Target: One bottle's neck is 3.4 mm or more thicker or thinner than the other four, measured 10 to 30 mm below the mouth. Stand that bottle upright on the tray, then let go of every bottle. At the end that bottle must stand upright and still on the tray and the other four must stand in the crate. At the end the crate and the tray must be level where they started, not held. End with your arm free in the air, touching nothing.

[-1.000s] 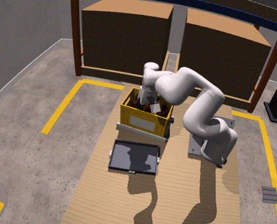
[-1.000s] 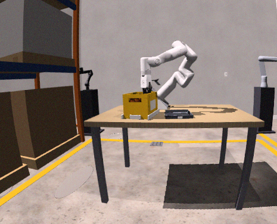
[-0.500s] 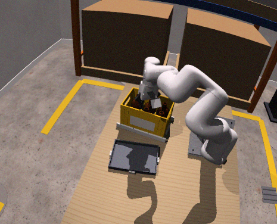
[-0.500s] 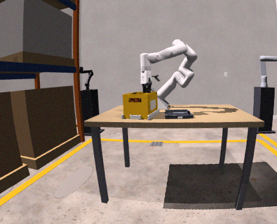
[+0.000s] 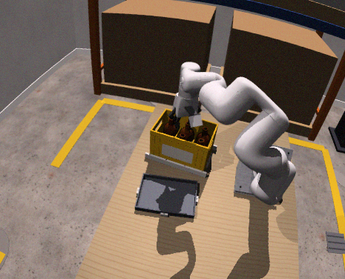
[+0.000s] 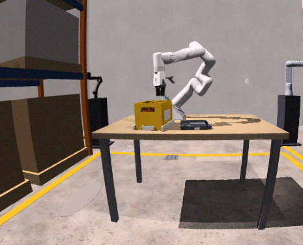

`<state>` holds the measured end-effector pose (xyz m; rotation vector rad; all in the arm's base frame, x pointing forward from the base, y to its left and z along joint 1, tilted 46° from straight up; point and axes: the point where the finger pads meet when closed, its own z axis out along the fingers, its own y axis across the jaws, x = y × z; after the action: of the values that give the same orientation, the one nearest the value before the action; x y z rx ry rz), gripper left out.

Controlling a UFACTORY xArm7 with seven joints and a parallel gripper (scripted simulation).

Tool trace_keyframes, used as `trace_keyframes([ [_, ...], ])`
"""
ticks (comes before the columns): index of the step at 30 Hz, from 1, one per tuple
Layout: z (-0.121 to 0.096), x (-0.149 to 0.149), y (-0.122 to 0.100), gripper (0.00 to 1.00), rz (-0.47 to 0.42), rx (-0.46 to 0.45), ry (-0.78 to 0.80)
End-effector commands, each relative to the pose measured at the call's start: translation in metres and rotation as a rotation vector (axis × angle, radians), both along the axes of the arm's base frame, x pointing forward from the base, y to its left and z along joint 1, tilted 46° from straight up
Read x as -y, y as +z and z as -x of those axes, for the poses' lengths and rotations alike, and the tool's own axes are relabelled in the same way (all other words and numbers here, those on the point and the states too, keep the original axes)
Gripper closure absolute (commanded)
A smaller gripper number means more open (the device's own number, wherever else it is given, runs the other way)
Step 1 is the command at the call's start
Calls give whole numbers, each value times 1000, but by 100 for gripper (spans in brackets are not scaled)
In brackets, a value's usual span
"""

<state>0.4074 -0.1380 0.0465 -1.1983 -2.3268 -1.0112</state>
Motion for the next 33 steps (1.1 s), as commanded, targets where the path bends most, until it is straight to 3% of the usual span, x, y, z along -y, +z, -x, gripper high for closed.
trace_keyframes([
  [1, 0, 7, 5, 35, 2, 2, -2],
  [10, 0, 10, 9, 35, 2, 2, -2],
  [11, 0, 10, 9, 100, 2, 2, -2],
  [33, 0, 10, 9, 100, 2, 2, -2],
])
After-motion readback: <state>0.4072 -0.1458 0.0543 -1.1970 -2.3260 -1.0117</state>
